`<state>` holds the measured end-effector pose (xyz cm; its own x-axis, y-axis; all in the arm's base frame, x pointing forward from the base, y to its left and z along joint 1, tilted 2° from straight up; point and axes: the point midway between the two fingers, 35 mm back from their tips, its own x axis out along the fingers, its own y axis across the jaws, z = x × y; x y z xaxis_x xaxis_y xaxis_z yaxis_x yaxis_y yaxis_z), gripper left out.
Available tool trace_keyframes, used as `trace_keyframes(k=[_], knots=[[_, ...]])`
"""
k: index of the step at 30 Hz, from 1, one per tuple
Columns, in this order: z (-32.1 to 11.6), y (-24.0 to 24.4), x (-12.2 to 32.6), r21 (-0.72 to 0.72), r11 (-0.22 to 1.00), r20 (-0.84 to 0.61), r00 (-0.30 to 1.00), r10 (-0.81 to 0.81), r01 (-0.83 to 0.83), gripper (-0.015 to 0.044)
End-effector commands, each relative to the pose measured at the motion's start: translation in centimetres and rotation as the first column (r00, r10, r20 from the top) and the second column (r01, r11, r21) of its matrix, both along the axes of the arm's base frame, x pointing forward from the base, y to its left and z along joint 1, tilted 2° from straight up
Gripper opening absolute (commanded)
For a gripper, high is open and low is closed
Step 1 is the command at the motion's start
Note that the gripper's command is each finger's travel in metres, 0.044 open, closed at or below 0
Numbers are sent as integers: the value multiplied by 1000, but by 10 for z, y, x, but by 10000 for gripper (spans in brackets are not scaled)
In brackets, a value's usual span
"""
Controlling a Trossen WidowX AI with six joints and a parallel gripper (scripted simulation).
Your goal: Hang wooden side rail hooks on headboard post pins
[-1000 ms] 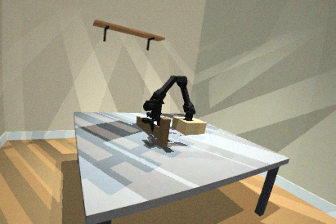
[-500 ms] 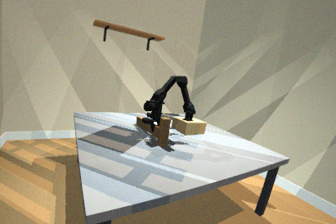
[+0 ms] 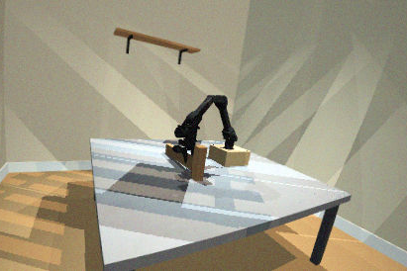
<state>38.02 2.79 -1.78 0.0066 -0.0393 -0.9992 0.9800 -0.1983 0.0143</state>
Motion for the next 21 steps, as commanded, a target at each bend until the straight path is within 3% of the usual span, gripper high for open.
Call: trace_keyframes(k=[1, 21], knots=[[3, 2, 2, 6, 1000, 7, 1000, -5, 5, 0], [4, 3, 5, 6, 1000, 7, 1000, -5, 5, 0]])
